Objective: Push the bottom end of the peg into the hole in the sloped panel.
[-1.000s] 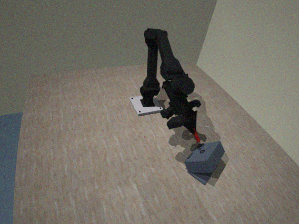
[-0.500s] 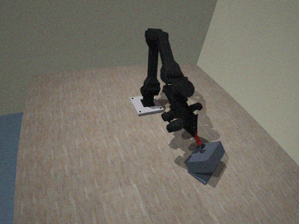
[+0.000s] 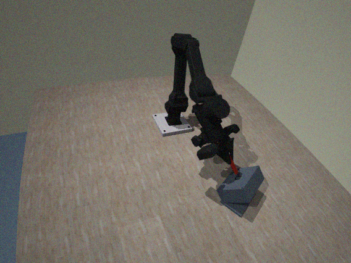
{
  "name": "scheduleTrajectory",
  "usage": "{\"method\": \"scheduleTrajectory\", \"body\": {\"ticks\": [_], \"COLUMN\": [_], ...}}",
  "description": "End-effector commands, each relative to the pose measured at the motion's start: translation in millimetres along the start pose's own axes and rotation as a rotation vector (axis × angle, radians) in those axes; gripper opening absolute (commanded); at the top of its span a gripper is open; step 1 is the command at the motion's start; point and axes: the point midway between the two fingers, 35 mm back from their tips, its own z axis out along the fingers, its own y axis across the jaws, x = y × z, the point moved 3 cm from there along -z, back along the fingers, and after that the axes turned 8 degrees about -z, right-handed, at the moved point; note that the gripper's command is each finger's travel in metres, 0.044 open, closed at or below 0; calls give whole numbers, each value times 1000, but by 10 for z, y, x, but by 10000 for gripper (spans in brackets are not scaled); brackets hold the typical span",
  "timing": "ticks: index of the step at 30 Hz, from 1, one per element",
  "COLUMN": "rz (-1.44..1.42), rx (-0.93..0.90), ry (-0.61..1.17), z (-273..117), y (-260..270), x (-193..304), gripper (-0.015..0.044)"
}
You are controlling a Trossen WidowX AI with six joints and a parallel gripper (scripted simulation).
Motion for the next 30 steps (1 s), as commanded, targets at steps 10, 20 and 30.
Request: {"method": "scheduleTrajectory", "body": {"ticks": [10, 20, 30], "rz": [1, 1, 1], "rx": [0, 0, 0], "ry": [1, 1, 1], "z": [81, 82, 127], "y": [-1, -1, 3], "x": [-8, -9, -12], "gripper": [0, 0, 0]}}
